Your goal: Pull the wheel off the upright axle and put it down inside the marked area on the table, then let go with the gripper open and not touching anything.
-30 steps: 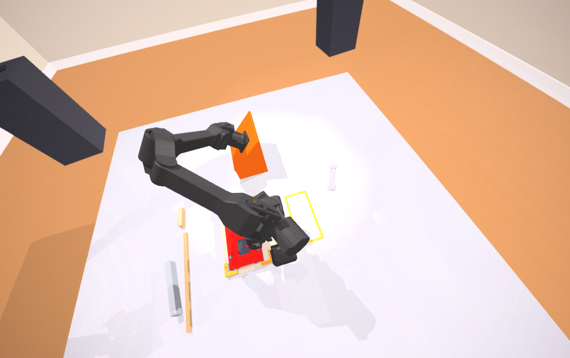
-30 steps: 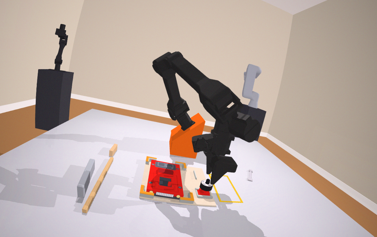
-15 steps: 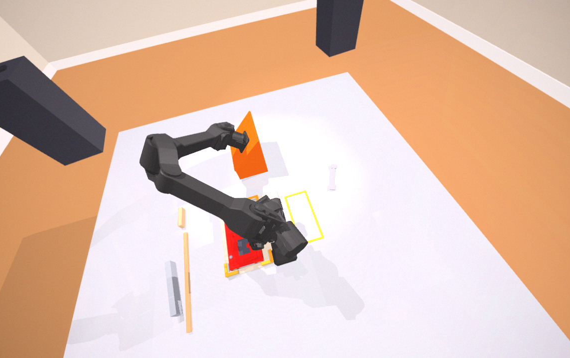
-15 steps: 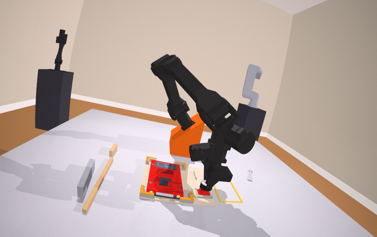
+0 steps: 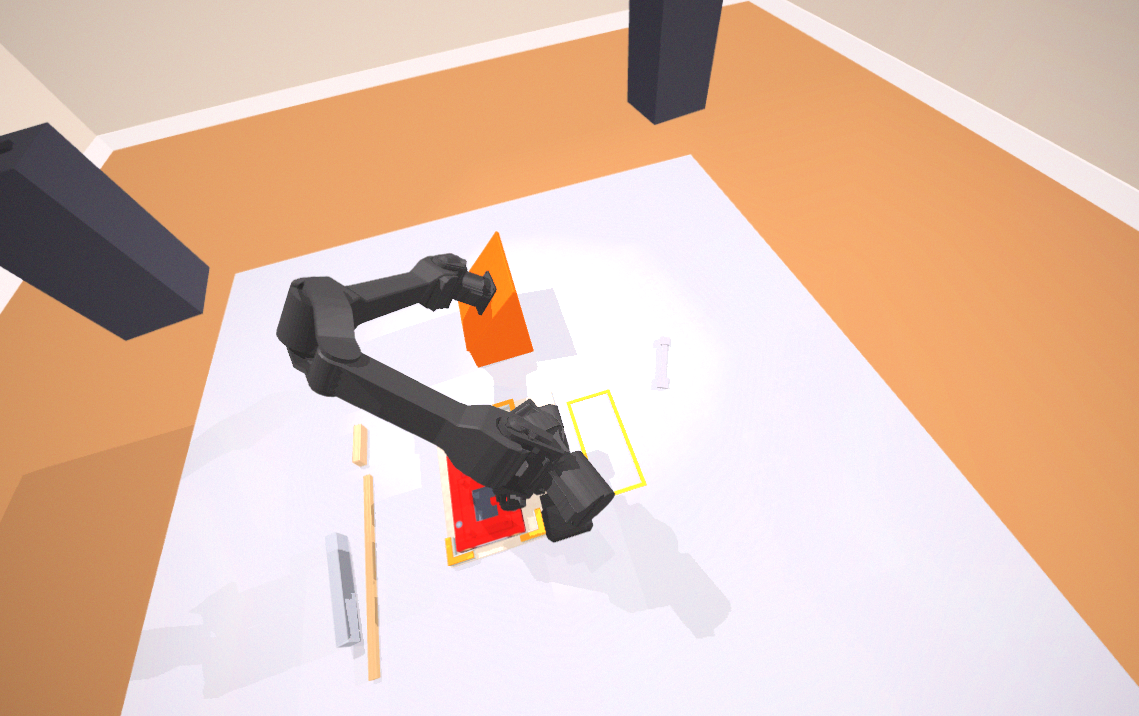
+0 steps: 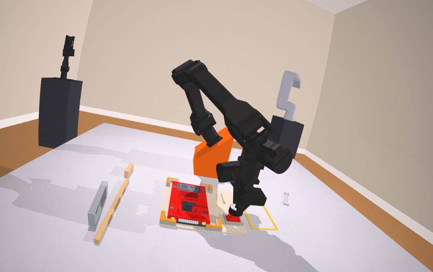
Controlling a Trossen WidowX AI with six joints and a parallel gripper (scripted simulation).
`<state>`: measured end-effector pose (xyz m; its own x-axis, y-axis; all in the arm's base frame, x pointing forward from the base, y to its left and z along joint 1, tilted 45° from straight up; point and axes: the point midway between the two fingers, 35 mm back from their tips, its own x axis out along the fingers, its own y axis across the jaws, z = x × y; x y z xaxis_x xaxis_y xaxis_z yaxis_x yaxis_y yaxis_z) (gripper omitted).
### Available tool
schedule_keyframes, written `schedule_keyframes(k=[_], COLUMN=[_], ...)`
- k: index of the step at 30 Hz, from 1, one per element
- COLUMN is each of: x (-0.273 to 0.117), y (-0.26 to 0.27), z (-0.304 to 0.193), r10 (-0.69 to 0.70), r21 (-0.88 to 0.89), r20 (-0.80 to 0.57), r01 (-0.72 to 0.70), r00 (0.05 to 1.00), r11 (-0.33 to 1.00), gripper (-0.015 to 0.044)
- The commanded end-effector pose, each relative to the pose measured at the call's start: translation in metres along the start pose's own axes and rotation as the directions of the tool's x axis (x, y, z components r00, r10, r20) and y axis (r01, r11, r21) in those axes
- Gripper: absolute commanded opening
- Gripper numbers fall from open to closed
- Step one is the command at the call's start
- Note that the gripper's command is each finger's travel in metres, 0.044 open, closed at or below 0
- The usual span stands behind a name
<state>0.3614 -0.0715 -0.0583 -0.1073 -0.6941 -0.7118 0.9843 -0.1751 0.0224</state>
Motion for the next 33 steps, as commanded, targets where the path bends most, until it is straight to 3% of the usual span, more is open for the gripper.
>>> schedule_keyframes(k=[1, 33], x=[-0.002, -0.012], y=[0.000, 0.000], z=[0.000, 0.000], r10=[0.000, 0.001], r21=[0.005, 0.003], r20=[-0.001, 0.000], r01=[0.000, -0.001], r00=[1.000, 1.000], r11=[1.000, 1.000], gripper=[0.0000, 0.0000])
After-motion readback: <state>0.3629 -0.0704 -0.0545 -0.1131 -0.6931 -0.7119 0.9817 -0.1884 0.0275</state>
